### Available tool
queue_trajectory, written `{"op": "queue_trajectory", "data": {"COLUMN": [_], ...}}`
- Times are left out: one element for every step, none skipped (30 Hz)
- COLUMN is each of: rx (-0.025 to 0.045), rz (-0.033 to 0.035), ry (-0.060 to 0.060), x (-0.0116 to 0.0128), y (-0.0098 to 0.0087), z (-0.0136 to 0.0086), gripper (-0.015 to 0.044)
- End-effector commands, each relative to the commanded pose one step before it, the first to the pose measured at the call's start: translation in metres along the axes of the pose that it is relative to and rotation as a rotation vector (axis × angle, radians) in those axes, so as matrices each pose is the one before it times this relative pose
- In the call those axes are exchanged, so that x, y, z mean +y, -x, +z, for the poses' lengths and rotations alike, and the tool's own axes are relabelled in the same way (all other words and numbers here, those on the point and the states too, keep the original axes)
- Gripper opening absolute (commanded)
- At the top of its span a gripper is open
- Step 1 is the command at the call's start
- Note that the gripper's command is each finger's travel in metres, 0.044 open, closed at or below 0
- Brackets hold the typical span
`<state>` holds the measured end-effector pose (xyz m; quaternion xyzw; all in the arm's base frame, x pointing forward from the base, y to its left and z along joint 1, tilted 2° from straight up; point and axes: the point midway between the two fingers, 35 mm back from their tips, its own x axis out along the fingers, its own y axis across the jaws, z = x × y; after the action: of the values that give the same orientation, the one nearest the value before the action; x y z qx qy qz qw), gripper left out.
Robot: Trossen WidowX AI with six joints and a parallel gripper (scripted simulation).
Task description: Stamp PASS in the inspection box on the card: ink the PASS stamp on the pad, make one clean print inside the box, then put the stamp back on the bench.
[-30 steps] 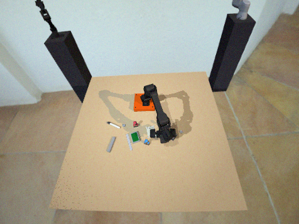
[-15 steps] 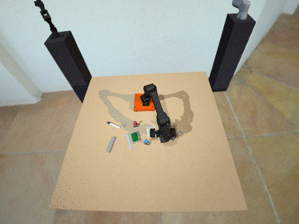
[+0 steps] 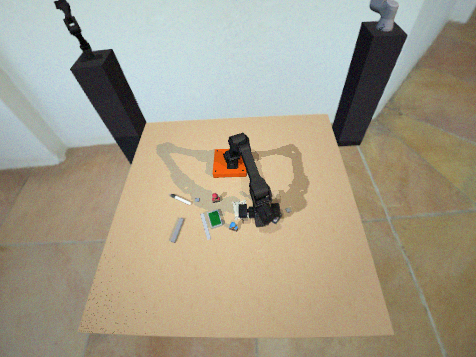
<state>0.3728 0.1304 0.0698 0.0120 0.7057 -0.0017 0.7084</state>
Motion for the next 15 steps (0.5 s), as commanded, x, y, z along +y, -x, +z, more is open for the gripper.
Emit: {"op": "queue_trajectory", "data": {"rx": [-0.00313, 0.00002, 0.00002, 0.00002, 0.00002, 0.00002, 0.00002, 0.00002, 0.00002, 0.00002, 0.00002, 0.00002, 0.00002, 0.00002, 0.00002], "rz": [-0.00529, -0.00012, -0.00012, -0.00012, -0.00012, -0.00012, -0.00012, -0.00012, -0.00012, -0.00012, -0.00012, -0.00012, -0.00012, -0.00012, -0.00012], "ry": [-0.0007, 0.0, 0.0, 0.0, 0.0, 0.0, 0.0, 0.0, 0.0, 0.0, 0.0, 0.0, 0.0, 0.0, 0.0], "x": [-0.00062, -0.00002, -0.00002, -0.00002, -0.00002, -0.00002, -0.00002, -0.00002, -0.00002, -0.00002, -0.00002, -0.00002, -0.00002, -0.00002, -0.00002], "y": [0.00283, 0.00049, 0.0005, 0.0005, 0.0005, 0.0005, 0.0005, 0.0005, 0.0005, 0.0005, 0.0005, 0.0005, 0.0005, 0.0005, 0.0005], "z": [0.00035, -0.00002, -0.00002, -0.00003, -0.00003, -0.00003, -0.00003, -0.00003, -0.00003, -0.00003, -0.00003, -0.00003, -0.00003, -0.00003, -0.00003], "gripper": [0.0, 0.0, 0.0, 0.0, 0.0, 0.0, 0.0, 0.0, 0.0, 0.0, 0.0, 0.0, 0.0, 0.0, 0.0]}}
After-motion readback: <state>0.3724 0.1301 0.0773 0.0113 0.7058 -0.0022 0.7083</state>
